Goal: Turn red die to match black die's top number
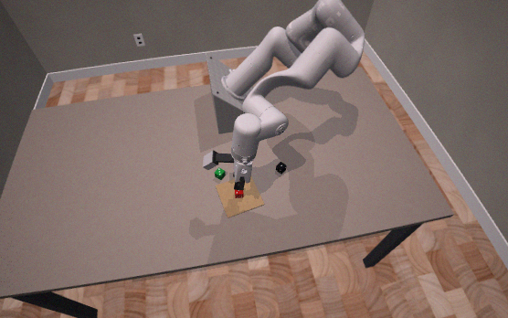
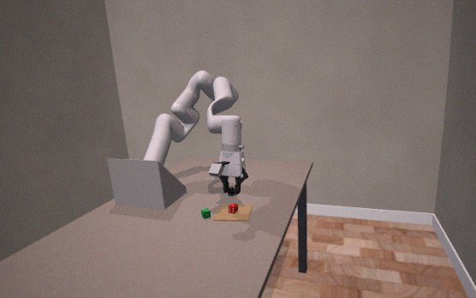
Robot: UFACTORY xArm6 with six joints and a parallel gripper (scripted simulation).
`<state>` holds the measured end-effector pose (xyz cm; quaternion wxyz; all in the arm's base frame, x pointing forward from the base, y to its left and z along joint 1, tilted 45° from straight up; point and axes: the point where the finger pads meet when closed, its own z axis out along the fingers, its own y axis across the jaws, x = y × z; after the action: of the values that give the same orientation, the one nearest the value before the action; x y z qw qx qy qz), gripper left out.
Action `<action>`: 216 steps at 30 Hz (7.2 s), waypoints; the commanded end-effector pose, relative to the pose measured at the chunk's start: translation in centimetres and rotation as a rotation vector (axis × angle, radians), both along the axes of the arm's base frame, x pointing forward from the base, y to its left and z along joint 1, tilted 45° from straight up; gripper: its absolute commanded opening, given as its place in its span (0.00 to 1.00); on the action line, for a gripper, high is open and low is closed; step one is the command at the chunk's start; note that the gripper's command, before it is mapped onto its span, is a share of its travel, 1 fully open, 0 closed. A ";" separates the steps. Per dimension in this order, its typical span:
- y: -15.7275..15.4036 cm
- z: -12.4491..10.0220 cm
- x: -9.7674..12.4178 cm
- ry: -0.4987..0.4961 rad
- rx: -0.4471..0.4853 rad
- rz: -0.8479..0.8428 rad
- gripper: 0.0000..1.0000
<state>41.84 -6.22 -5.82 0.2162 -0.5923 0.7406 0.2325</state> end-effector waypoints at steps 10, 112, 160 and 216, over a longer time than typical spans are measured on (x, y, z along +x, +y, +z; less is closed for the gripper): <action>0.1 0.1 -0.1 0.049 -0.197 0.015 0.47; 5.0 -3.7 0.9 0.121 -0.636 0.050 0.47; 5.8 -4.5 1.0 0.121 -0.636 0.050 0.47; 4.3 -3.0 0.8 0.121 -0.636 0.050 0.27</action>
<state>42.61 -0.89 -9.81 -0.0311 -0.6340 0.7721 0.0304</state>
